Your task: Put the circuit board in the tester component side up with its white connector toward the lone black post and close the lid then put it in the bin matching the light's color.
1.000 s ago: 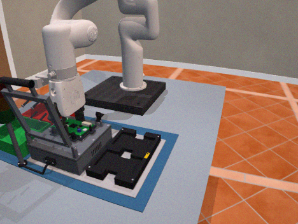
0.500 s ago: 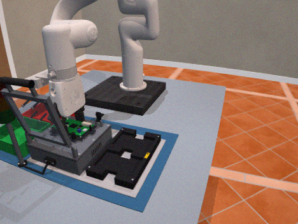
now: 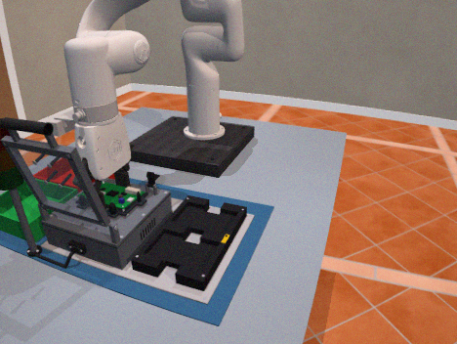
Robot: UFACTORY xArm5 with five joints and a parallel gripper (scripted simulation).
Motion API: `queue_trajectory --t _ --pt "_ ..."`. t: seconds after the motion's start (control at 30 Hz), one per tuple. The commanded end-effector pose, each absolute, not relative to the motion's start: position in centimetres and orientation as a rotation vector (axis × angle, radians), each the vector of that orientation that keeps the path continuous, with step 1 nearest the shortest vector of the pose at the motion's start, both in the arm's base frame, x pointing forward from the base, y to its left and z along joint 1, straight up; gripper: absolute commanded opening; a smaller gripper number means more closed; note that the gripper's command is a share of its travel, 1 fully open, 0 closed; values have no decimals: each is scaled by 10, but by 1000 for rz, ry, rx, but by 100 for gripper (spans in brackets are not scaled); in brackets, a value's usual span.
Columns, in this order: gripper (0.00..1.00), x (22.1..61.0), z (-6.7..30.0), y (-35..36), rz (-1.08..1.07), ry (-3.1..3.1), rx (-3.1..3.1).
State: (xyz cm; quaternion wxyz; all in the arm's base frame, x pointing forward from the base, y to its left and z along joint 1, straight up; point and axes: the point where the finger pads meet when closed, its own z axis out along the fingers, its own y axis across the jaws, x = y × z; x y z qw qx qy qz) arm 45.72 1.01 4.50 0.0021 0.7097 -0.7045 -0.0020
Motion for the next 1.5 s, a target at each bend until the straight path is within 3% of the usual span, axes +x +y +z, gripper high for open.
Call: queue_trajectory --t 0.0,0.77,0.8,1.47 --pt "79 459 47 10 0 -2213 2230" --pt "79 459 43 10 0 -2213 2230" --pt "100 459 43 10 0 -2213 2230" --pt "100 459 43 10 0 -2213 2230"
